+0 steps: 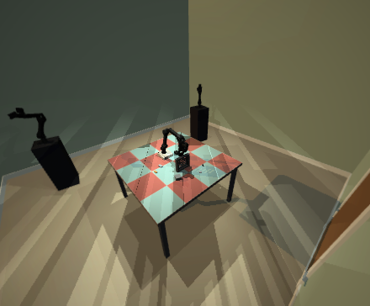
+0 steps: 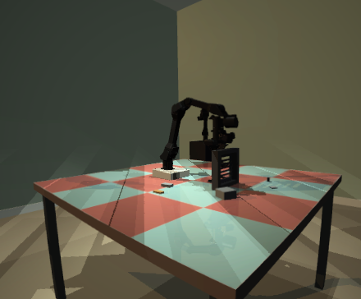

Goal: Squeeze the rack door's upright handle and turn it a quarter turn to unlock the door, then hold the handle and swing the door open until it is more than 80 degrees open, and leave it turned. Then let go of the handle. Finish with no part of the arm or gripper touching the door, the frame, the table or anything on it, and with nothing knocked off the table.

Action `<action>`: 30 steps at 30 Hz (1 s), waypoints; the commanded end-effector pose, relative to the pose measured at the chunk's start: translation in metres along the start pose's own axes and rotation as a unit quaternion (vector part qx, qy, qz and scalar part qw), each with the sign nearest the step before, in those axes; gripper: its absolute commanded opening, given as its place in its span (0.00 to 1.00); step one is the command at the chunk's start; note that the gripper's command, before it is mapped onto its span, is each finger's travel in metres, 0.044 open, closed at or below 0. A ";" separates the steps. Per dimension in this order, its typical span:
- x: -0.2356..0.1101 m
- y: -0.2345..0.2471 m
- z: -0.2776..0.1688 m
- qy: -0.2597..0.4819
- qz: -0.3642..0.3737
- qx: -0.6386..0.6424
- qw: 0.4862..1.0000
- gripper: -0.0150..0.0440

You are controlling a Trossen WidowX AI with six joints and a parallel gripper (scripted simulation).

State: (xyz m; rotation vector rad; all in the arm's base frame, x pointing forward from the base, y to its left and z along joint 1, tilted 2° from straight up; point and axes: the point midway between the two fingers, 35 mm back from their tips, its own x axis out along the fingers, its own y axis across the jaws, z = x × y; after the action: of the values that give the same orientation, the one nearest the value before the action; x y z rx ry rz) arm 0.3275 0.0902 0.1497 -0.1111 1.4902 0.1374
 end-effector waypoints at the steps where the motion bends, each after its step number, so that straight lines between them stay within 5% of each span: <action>1: 0.002 0.000 0.000 -0.001 0.000 0.003 1.000 0.53; 4: 0.002 0.000 0.000 -0.001 0.000 0.003 1.000 0.39; 13: 0.002 0.000 0.000 -0.001 0.000 0.003 1.000 0.29; 18: 0.002 0.000 0.000 -0.001 0.000 -0.013 1.000 0.29; 30: 0.002 0.000 0.000 -0.001 -0.001 -0.300 0.954 0.29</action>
State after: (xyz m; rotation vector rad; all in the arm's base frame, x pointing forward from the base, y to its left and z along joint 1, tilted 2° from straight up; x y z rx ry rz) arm 0.3272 0.0900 0.1481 -0.4526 1.4428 0.4514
